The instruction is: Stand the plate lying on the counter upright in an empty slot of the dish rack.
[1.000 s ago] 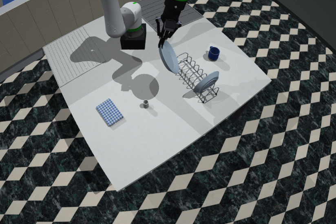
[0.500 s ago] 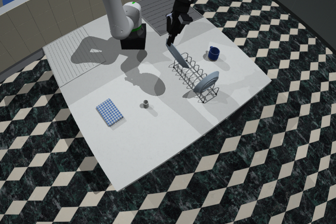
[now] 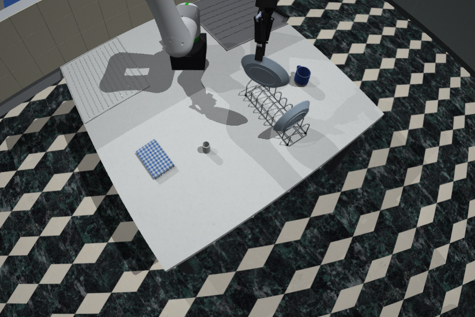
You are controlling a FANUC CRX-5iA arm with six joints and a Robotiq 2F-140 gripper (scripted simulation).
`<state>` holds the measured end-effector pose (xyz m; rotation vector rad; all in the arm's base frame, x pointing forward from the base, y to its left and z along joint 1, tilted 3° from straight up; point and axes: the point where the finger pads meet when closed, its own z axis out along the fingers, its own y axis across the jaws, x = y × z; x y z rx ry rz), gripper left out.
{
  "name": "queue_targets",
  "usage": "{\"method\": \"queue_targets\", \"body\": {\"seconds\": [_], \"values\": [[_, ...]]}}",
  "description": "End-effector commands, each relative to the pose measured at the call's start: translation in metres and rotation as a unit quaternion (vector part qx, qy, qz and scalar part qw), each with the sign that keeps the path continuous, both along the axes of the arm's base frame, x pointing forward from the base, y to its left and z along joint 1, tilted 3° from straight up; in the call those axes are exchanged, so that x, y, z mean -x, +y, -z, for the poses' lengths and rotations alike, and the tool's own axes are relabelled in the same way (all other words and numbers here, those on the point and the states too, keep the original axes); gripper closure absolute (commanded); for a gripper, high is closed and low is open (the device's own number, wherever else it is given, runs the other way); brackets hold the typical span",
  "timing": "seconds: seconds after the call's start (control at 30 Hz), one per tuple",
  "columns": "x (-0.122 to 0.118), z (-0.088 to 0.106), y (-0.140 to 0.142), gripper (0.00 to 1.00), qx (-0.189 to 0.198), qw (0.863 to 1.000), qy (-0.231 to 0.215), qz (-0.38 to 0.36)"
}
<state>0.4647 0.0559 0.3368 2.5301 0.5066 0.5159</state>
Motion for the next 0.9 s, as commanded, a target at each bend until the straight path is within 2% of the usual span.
{"method": "queue_targets", "body": {"seconds": [0.0,0.2,0.47,0.53,0.87], "values": [[-0.006,-0.002,0.010,0.90,0.019,0.998,-0.007,-0.060],[-0.015,-0.005,0.034,0.90,0.060,0.984,-0.012,-0.168],[-0.024,-0.008,0.059,0.90,0.104,0.953,-0.017,-0.283],[-0.024,-0.008,0.059,0.90,0.104,0.953,-0.017,-0.283],[-0.033,-0.011,0.082,0.90,0.142,0.912,-0.022,-0.384]]}}
